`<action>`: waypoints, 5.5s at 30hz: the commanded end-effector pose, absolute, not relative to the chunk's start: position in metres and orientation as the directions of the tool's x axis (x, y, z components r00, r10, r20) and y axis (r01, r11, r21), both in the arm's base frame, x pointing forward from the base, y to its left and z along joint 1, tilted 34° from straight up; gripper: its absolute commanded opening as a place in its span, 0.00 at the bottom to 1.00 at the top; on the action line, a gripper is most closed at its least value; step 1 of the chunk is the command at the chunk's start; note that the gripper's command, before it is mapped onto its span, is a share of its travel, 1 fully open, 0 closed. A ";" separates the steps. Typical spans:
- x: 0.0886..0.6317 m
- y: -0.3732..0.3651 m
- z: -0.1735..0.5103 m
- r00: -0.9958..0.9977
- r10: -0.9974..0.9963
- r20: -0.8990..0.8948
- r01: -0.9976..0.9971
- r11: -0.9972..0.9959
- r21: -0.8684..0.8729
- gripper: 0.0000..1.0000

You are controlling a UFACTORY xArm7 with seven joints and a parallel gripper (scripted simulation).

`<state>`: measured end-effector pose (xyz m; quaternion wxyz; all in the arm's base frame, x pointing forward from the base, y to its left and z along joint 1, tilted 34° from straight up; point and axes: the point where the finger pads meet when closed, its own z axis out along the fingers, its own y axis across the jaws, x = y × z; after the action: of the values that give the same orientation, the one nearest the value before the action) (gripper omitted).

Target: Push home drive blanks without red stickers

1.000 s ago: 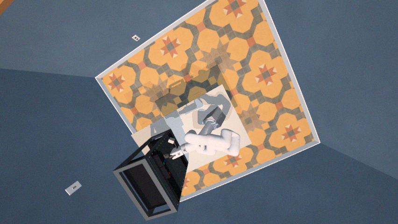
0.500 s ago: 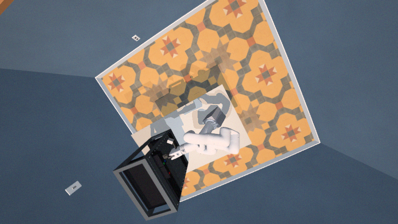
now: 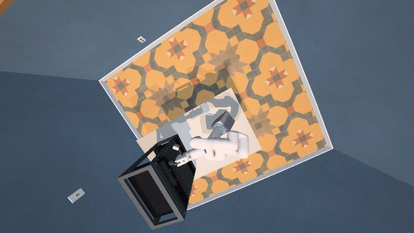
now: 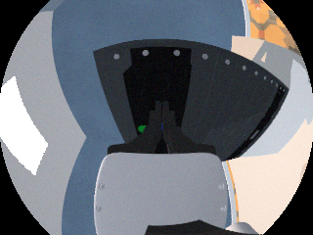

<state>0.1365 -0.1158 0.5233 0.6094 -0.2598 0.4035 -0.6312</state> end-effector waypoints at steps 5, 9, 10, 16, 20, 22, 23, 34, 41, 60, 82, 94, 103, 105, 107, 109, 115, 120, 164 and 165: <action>0.142 -0.118 0.528 -0.124 -0.979 -0.164 0.561 0.067 -0.825 0.00; 0.144 -0.119 0.530 -0.124 -0.979 -0.164 0.561 0.067 -0.825 0.00; 0.144 -0.119 0.530 -0.124 -0.979 -0.164 0.561 0.067 -0.825 0.00; 0.144 -0.119 0.530 -0.124 -0.979 -0.164 0.561 0.067 -0.825 0.00; 0.145 -0.119 0.530 -0.124 -0.979 -0.164 0.561 0.067 -0.825 0.00; 0.147 -0.120 0.532 -0.124 -0.979 -0.164 0.561 0.067 -0.825 0.00; 0.149 -0.120 0.533 -0.124 -0.979 -0.164 0.561 0.067 -0.825 0.00; 0.152 -0.121 0.535 -0.124 -0.979 -0.164 0.561 0.067 -0.825 0.00; 0.153 -0.121 0.536 -0.124 -0.979 -0.164 0.561 0.067 -0.825 0.00; 0.157 -0.122 0.538 -0.124 -0.979 -0.164 0.561 0.067 -0.825 0.00; 0.159 -0.123 0.540 -0.124 -0.979 -0.164 0.561 0.067 -0.825 0.00; 0.162 -0.123 0.541 -0.124 -0.979 -0.164 0.561 0.067 -0.825 0.00; 0.162 -0.123 0.541 -0.124 -0.979 -0.164 0.561 0.067 -0.825 0.00; 0.162 -0.123 0.541 -0.124 -0.979 -0.164 0.561 0.067 -0.825 0.00; 0.162 -0.123 0.542 -0.124 -0.979 -0.164 0.561 0.067 -0.825 0.00; 0.163 -0.123 0.542 -0.124 -0.979 -0.164 0.561 0.067 -0.825 0.00; 0.163 -0.123 0.542 -0.124 -0.979 -0.164 0.561 0.067 -0.825 0.00; 0.163 -0.123 0.542 -0.124 -0.979 -0.164 0.561 0.067 -0.825 0.00; 0.085 -0.105 0.490 -0.124 -0.979 -0.164 0.561 0.067 -0.825 0.00; 0.085 -0.105 0.490 -0.124 -0.979 -0.164 0.561 0.067 -0.825 0.00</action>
<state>0.0891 -0.1055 0.4934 0.6110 -0.2562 0.3987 -0.6341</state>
